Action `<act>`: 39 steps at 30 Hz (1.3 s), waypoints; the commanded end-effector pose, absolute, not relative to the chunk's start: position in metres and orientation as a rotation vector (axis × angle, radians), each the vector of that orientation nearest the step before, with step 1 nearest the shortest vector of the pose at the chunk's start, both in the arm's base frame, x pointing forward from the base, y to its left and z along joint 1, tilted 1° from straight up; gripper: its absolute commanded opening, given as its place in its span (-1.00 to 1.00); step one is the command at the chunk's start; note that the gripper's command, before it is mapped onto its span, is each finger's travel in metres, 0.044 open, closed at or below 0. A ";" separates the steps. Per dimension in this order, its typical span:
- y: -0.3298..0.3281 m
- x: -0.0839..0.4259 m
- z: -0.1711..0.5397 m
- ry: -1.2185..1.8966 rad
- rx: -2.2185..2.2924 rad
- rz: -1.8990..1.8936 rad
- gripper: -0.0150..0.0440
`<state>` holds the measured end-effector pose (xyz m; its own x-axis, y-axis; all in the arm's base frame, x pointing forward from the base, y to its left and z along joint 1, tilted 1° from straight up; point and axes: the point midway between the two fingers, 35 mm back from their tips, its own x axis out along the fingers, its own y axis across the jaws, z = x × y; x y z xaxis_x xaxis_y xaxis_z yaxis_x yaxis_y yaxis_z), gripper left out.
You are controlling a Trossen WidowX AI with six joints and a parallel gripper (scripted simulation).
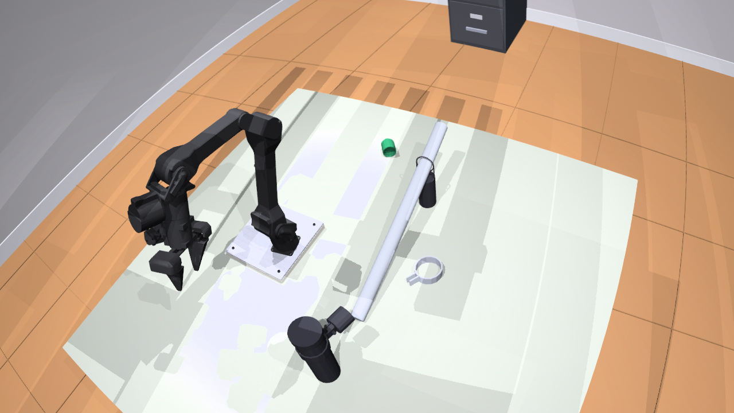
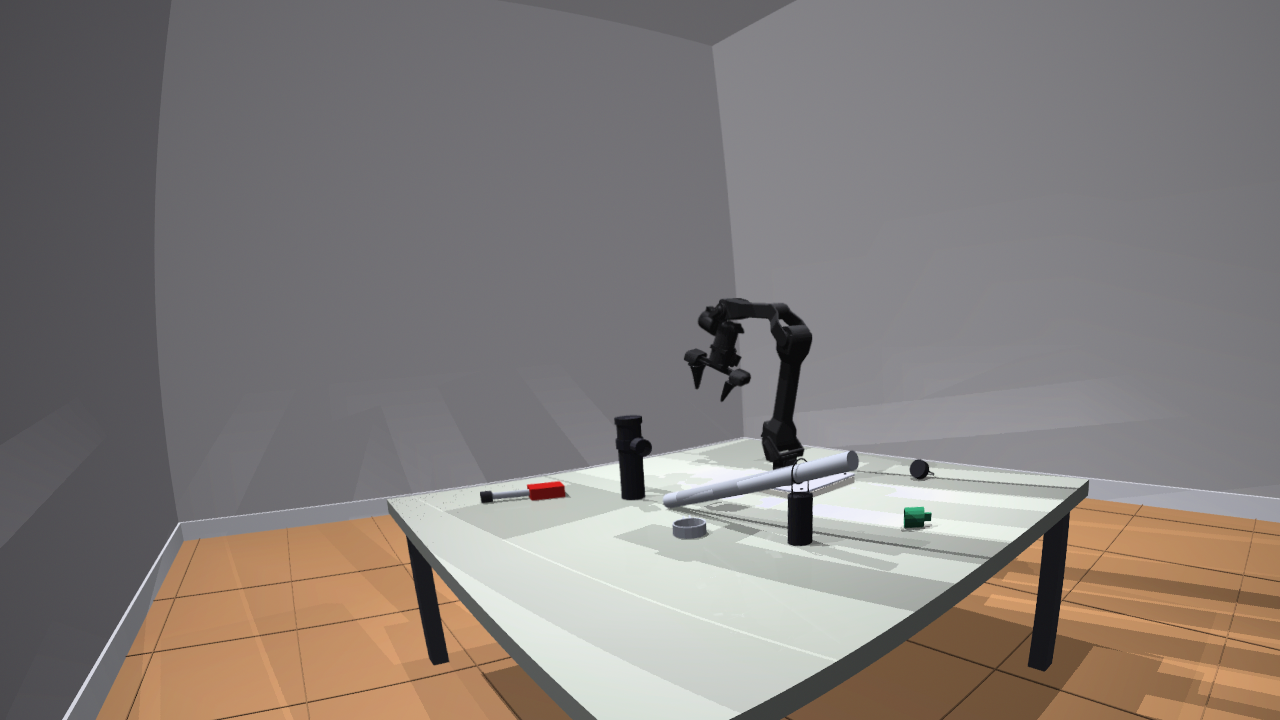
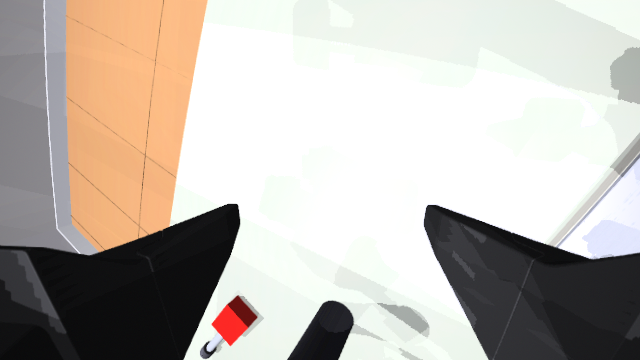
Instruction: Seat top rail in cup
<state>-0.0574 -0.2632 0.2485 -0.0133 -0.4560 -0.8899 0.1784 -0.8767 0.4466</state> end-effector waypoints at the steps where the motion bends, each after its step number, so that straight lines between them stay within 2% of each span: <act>1: -0.264 -0.055 0.249 -0.275 1.829 -1.936 0.95; 2: -0.265 -0.049 0.249 -0.236 1.811 -1.918 1.00; 12: -0.255 0.073 0.251 0.400 1.382 -1.492 1.00; 24: -0.174 0.195 0.255 0.860 0.744 -0.855 1.00; 35: -0.056 0.251 0.258 1.010 0.127 -0.235 1.00; 39: -0.048 0.252 0.258 1.012 0.090 -0.197 1.00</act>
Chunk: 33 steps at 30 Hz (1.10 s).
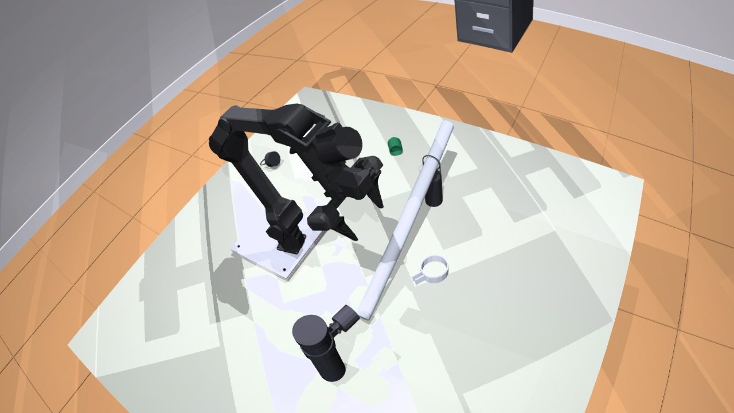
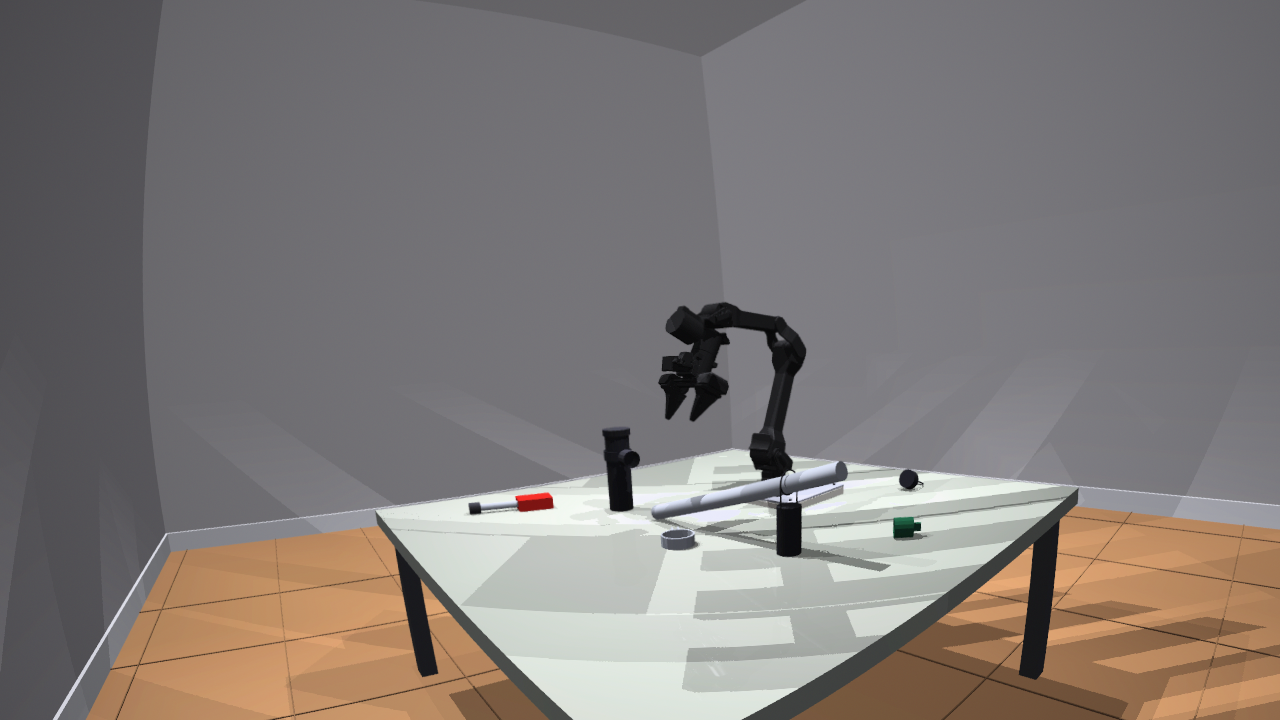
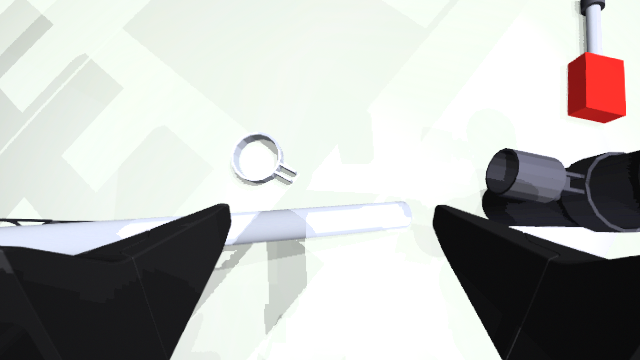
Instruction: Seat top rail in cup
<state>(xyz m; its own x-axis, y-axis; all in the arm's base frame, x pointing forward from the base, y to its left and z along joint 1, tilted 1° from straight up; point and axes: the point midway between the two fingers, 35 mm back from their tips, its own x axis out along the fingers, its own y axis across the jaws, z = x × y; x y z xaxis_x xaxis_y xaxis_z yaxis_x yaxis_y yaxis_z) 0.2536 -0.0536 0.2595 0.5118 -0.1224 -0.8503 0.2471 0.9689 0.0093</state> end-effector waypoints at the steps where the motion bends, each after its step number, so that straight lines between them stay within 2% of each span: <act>1: -0.048 0.252 0.258 1.012 0.090 -0.197 1.00; 7: -0.059 0.254 0.257 1.024 -0.012 -0.150 1.00; 26: -0.196 0.236 0.239 1.047 -1.194 0.453 1.00; 33: -0.201 0.234 0.238 1.044 -1.233 0.475 1.00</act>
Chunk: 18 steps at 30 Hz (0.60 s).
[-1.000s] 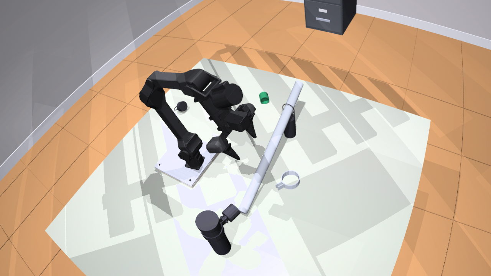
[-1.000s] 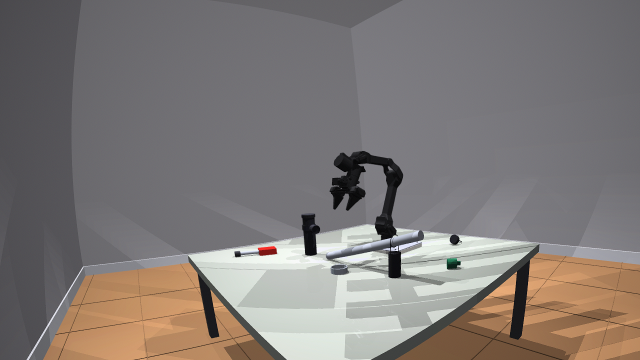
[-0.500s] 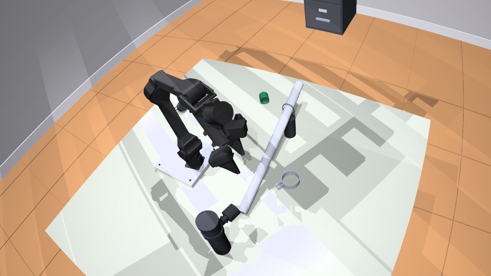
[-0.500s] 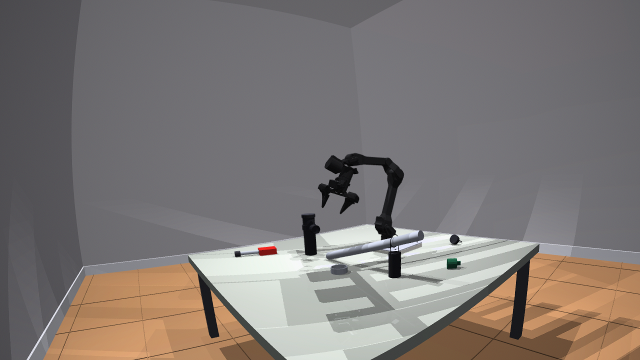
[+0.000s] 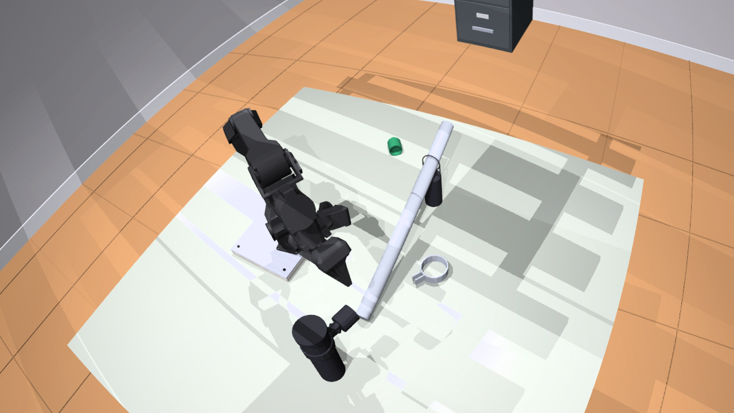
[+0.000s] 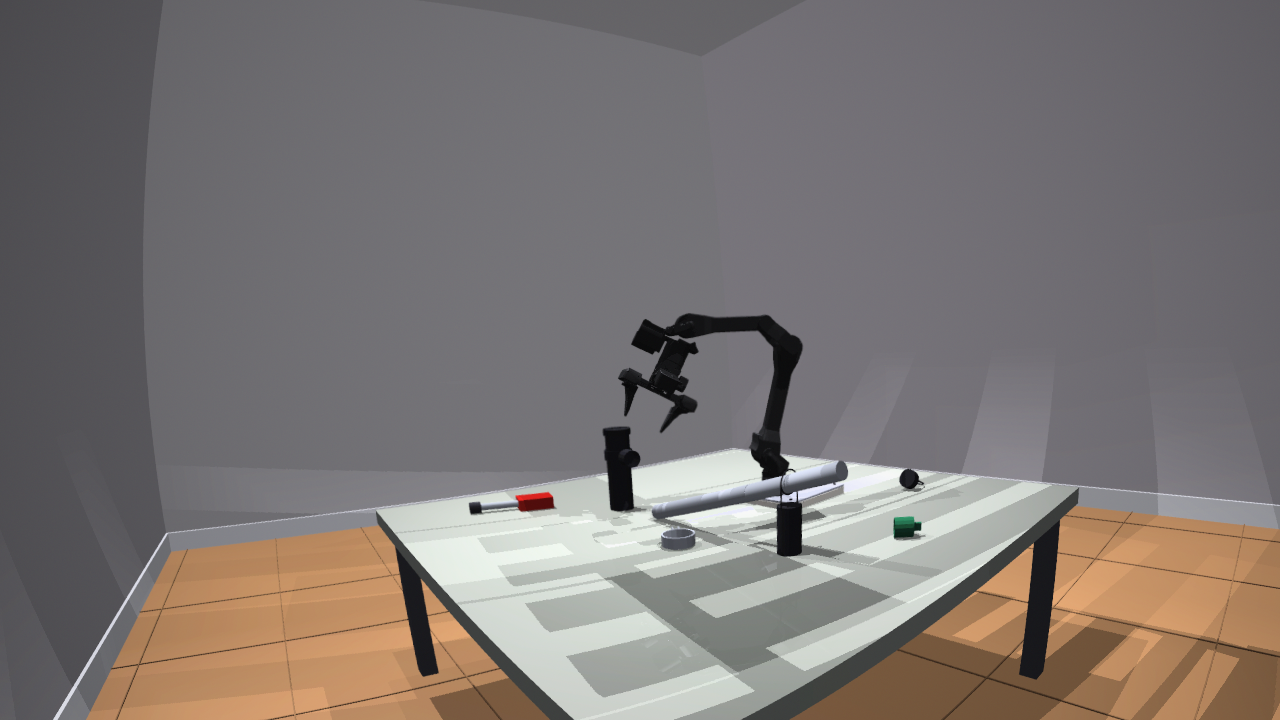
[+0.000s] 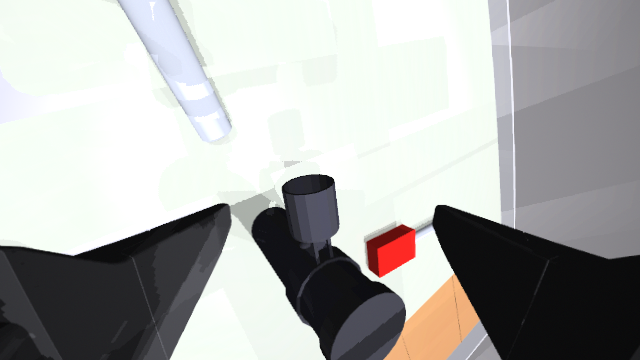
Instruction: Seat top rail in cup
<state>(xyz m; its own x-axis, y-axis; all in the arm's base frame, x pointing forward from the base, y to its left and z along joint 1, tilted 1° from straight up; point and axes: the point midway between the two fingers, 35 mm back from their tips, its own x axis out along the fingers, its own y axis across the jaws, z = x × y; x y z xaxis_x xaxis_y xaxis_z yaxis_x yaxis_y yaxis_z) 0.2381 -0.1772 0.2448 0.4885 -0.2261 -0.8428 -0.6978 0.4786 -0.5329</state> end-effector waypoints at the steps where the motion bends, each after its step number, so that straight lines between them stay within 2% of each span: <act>1: -0.201 0.234 0.238 1.044 -1.233 0.475 1.00; 8: -0.201 0.234 0.236 1.044 -1.233 0.475 1.00; 18: -0.202 0.235 0.196 1.044 -1.233 0.475 1.00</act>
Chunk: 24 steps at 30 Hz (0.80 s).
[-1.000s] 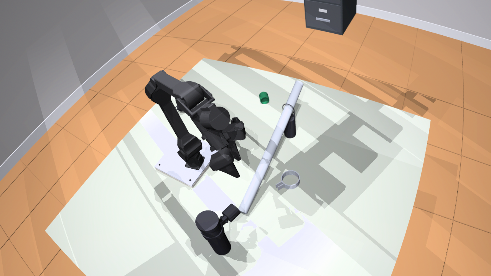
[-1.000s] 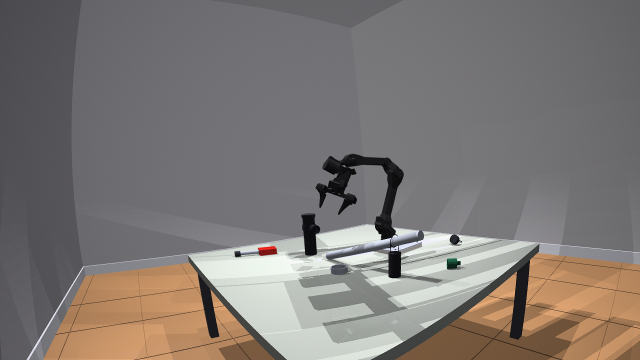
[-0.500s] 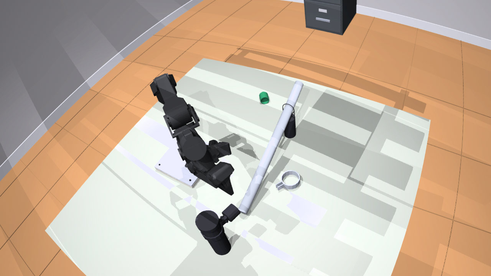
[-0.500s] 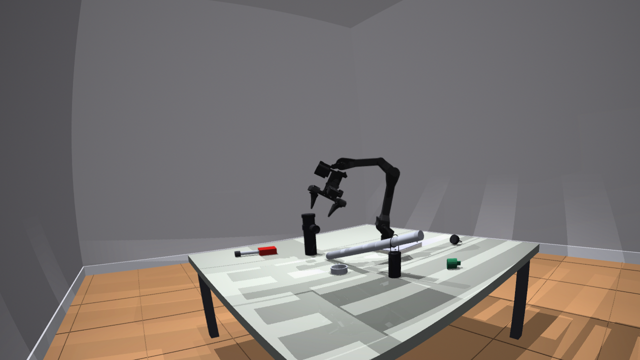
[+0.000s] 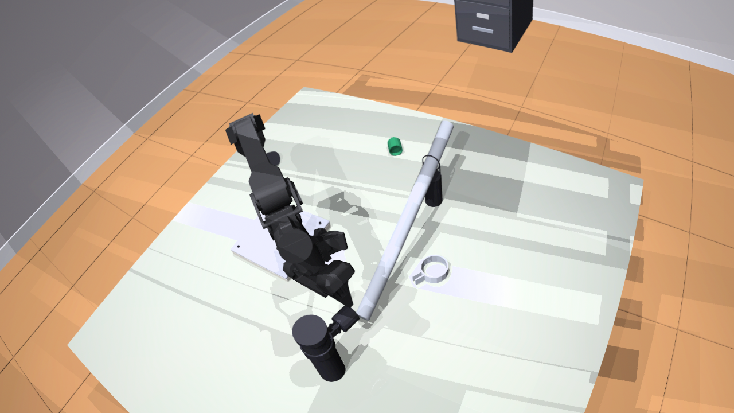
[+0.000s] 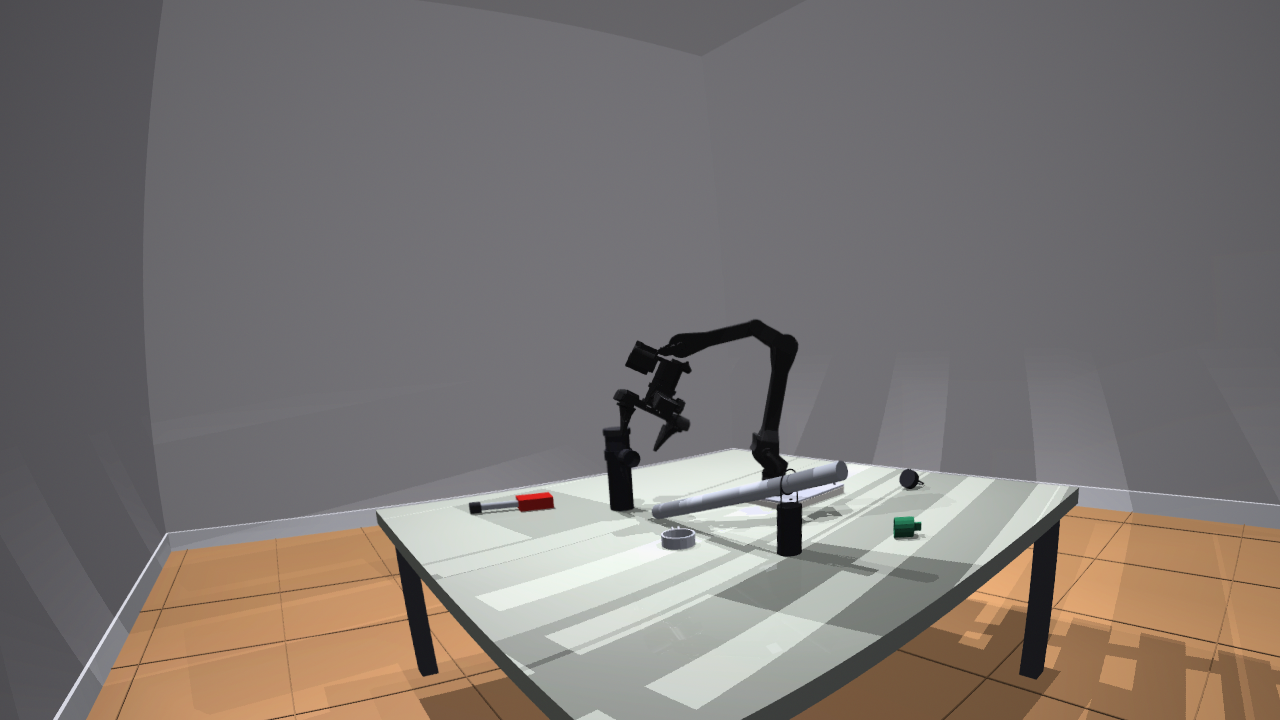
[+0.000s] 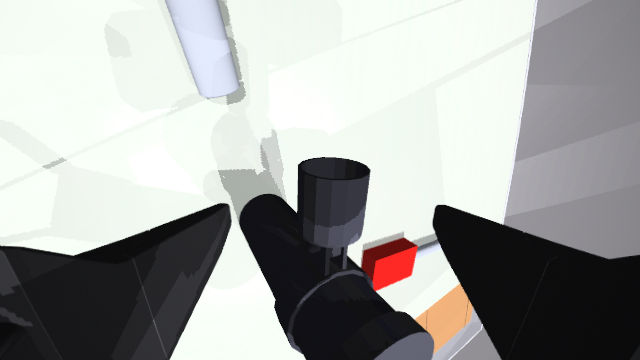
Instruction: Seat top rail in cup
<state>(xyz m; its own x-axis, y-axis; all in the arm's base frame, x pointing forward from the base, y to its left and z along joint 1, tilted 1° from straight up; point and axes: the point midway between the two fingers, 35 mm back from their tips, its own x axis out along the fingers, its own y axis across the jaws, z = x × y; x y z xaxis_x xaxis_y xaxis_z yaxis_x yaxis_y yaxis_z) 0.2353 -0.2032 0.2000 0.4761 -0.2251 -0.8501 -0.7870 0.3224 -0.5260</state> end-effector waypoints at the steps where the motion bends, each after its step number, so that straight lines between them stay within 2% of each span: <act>1: -0.202 0.235 0.196 1.044 -1.233 0.475 1.00; 24: -0.212 0.253 0.167 1.043 -1.234 0.473 1.00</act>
<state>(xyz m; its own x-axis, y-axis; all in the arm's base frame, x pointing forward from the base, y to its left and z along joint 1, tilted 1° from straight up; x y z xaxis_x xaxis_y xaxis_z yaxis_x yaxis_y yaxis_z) 0.2523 -0.2114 0.1787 0.5010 -0.2358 -0.8327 -0.7767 0.3019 -0.5528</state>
